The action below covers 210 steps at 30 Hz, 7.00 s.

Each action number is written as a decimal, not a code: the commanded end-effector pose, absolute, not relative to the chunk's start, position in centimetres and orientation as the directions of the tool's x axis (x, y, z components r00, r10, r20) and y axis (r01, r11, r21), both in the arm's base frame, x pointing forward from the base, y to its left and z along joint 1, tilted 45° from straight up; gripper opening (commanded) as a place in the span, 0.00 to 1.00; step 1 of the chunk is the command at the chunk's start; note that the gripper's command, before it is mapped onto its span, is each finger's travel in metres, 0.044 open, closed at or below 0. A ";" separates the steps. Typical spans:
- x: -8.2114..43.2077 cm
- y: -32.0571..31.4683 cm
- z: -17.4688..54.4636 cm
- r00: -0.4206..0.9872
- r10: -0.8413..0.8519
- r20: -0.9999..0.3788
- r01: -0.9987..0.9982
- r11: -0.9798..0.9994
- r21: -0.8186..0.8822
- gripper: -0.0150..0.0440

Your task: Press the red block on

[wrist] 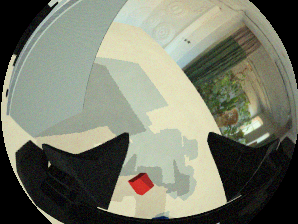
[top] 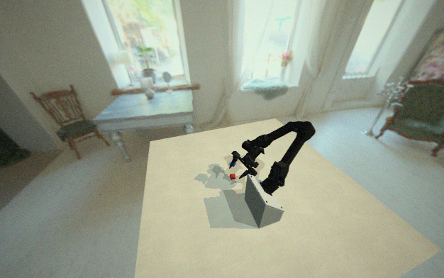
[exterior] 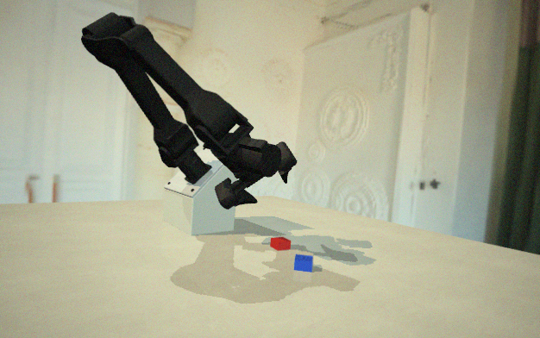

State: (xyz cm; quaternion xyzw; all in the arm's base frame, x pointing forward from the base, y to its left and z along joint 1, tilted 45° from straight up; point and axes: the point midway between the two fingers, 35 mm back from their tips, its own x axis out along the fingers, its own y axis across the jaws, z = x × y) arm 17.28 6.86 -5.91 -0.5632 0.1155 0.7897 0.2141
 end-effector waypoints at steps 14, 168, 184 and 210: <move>15.9 7.5 -7.0 -0.331 -0.153 -0.931 -0.930 -0.115 0.349 1.00; 24.8 10.1 -5.1 0.097 -0.688 -0.719 0.226 0.719 -0.657 0.25; 30.2 7.4 -5.3 0.088 -0.679 -0.729 0.502 0.662 -0.556 0.25; 34.6 2.7 -7.1 0.101 -0.700 -0.707 0.704 0.552 -0.447 0.25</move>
